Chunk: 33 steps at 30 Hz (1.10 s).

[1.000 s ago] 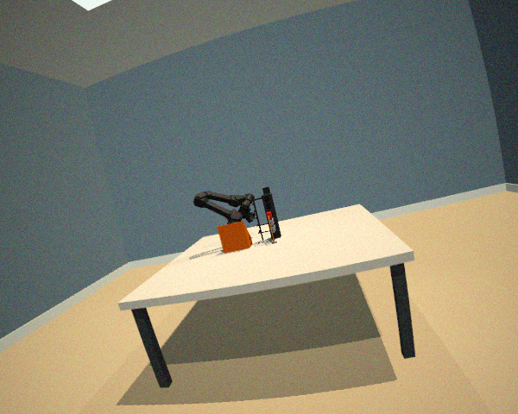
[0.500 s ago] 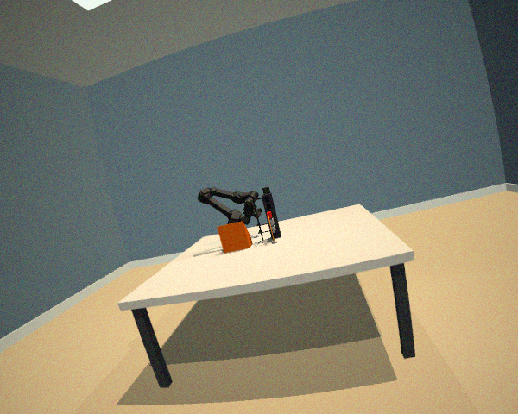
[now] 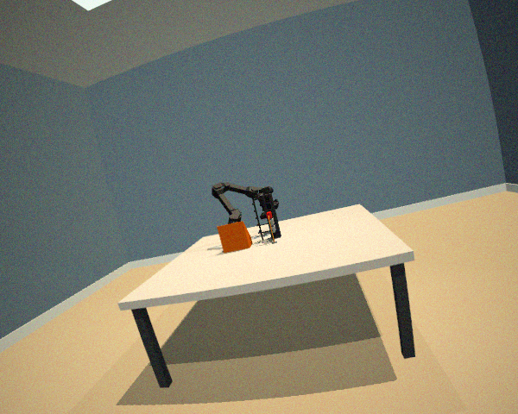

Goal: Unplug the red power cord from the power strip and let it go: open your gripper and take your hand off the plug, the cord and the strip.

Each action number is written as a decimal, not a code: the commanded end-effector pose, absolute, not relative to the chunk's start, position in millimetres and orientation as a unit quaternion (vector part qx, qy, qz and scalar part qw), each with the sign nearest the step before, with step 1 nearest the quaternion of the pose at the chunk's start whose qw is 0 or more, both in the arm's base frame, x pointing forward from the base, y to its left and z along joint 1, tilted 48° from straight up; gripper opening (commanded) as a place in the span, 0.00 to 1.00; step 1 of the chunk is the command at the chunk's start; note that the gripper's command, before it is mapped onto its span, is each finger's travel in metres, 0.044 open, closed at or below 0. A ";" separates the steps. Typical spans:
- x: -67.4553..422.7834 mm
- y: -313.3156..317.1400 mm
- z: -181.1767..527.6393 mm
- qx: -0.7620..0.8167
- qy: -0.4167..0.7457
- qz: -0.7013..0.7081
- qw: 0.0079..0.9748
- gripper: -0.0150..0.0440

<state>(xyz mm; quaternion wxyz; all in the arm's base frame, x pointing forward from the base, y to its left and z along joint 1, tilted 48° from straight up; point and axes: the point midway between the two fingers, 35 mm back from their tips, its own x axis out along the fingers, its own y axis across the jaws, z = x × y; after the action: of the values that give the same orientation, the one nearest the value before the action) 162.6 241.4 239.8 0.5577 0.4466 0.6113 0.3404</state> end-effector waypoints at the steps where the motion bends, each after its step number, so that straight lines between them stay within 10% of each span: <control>1: 222.5 232.5 228.8 0.442 0.580 0.280 0.625 0.53; 19: 372.9 98.4 126.2 0.398 0.583 0.033 0.708 0.53; 33: 271.0 -47.6 41.6 0.575 0.702 -0.213 0.362 0.53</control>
<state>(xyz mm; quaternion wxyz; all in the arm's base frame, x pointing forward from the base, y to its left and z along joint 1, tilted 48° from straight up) 313.5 -11.8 54.4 0.5023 0.5080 0.6824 -0.1549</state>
